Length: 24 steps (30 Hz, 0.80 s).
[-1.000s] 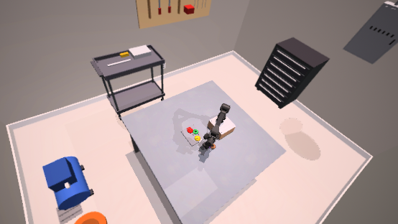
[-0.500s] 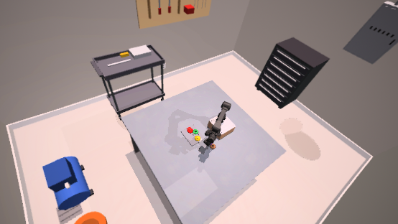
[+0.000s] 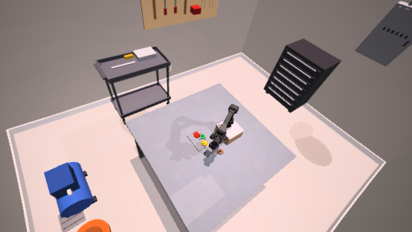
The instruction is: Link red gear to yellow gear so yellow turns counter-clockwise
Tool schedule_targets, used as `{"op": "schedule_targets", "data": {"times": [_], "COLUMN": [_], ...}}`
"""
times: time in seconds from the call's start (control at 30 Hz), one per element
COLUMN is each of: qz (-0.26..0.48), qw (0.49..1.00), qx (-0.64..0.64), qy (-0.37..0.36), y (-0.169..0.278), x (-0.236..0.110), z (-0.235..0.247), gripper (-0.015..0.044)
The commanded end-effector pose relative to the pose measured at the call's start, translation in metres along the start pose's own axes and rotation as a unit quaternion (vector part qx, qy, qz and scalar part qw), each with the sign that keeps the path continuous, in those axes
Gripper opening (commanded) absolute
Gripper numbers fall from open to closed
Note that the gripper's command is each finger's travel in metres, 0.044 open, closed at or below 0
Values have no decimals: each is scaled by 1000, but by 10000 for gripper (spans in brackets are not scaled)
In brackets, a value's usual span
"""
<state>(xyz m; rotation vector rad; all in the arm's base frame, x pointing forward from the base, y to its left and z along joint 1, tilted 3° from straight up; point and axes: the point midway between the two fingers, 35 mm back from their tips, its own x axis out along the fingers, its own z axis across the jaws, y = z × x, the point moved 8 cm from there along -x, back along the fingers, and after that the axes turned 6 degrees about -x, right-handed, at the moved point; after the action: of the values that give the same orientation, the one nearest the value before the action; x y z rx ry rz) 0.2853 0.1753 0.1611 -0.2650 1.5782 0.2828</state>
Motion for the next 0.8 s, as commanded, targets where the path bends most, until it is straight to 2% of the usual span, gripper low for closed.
{"op": "schedule_targets", "data": {"times": [0.0,0.77], "qz": [1,-2], "qw": [1000,1000], "qx": [-2,-2], "qy": [-2,-2], "y": [-9,-66], "x": [2,27], "z": [-2,-15], "gripper": [0,0]}}
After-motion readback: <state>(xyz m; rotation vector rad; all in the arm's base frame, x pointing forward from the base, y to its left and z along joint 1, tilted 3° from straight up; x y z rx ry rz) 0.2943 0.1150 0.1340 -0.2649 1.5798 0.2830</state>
